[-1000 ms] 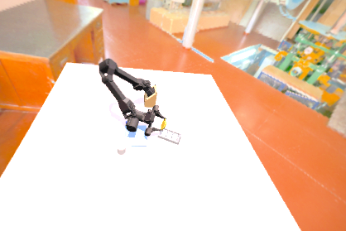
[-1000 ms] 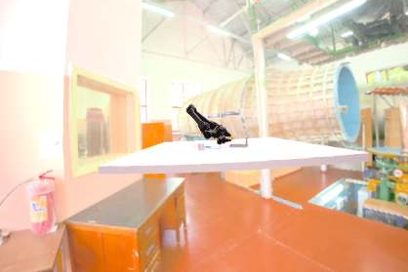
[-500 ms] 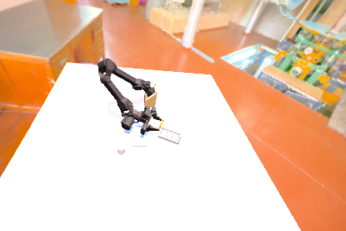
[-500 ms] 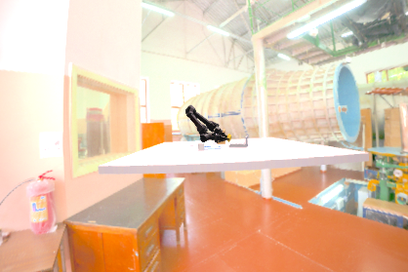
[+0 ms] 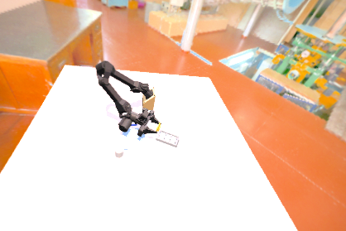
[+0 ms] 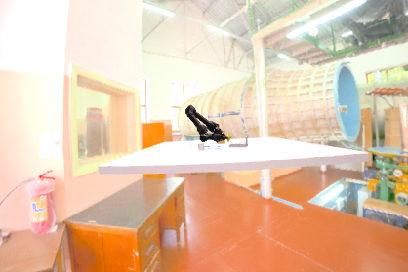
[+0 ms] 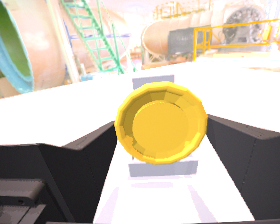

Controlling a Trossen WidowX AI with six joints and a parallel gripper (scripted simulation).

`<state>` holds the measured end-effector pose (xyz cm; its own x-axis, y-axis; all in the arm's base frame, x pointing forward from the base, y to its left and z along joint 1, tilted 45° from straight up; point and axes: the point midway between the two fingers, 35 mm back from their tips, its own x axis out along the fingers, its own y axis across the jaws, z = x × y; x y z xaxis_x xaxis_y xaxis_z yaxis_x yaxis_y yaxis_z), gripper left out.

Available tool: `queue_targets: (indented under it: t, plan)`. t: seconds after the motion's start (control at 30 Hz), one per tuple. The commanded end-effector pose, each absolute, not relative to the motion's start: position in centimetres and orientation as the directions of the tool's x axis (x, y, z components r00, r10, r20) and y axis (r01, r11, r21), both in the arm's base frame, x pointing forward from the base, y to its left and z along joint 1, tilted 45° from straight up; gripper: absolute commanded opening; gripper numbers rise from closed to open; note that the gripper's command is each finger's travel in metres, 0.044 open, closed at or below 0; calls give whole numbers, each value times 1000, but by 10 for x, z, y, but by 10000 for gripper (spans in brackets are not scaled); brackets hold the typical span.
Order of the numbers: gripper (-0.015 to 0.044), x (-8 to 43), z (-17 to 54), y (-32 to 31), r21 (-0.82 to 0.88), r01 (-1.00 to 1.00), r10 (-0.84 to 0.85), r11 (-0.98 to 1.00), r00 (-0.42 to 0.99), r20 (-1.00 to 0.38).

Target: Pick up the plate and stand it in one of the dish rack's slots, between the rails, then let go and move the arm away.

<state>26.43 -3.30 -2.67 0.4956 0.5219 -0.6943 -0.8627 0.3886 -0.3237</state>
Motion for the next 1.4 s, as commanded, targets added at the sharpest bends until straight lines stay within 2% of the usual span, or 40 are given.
queue_targets:
  t: [0.0,0.97,1.37]
  plan:
    - [0,269,-33,-26,-313,-866,525,391,489,-696]
    - [0,287,-52,-8,-331,-861,521,385,499,-693]
    - [0,284,-63,-19,-330,-860,513,390,500,-698]
